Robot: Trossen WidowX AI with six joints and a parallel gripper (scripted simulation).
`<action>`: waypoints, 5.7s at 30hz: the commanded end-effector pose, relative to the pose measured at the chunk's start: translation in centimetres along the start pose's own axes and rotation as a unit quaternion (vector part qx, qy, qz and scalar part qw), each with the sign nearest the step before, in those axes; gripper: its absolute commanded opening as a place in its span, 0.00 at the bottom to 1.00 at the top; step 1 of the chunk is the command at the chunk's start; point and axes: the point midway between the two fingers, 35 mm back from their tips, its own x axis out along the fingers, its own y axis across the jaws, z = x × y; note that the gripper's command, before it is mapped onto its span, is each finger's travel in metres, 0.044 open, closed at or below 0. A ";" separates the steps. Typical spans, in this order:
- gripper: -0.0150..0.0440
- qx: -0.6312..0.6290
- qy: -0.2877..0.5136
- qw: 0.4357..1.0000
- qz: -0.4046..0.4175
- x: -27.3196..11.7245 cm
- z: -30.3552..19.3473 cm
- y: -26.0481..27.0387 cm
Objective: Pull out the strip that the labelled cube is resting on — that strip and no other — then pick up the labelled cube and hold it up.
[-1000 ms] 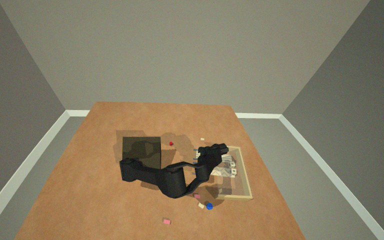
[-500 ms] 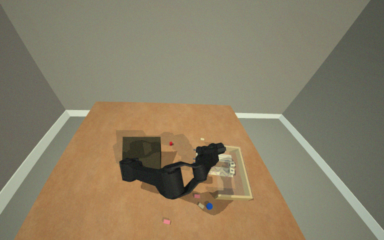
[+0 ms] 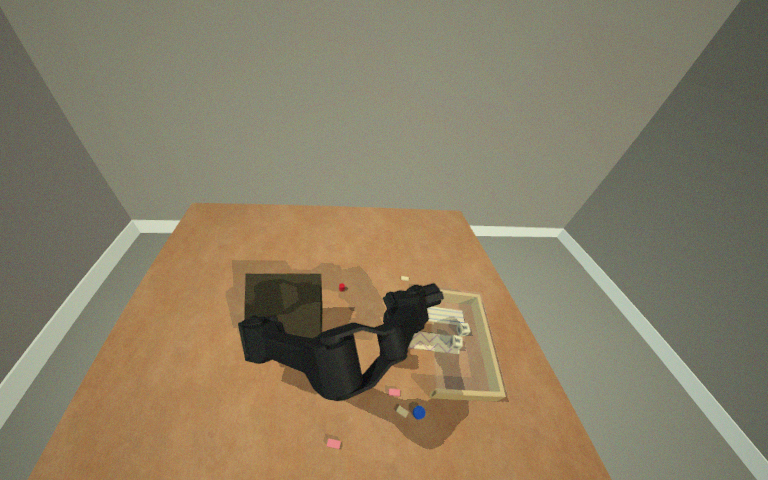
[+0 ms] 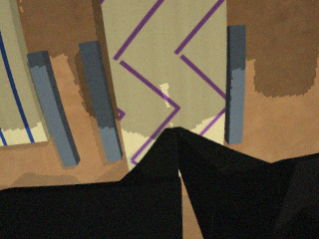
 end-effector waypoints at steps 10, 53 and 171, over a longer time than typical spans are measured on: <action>0.25 -0.003 0.008 1.000 -0.003 0.4 -2.7 -0.1; 0.25 -0.004 0.009 1.000 -0.003 0.4 -9.1 -0.4; 1.00 0.036 0.007 0.999 -0.003 -4.7 -0.9 -0.2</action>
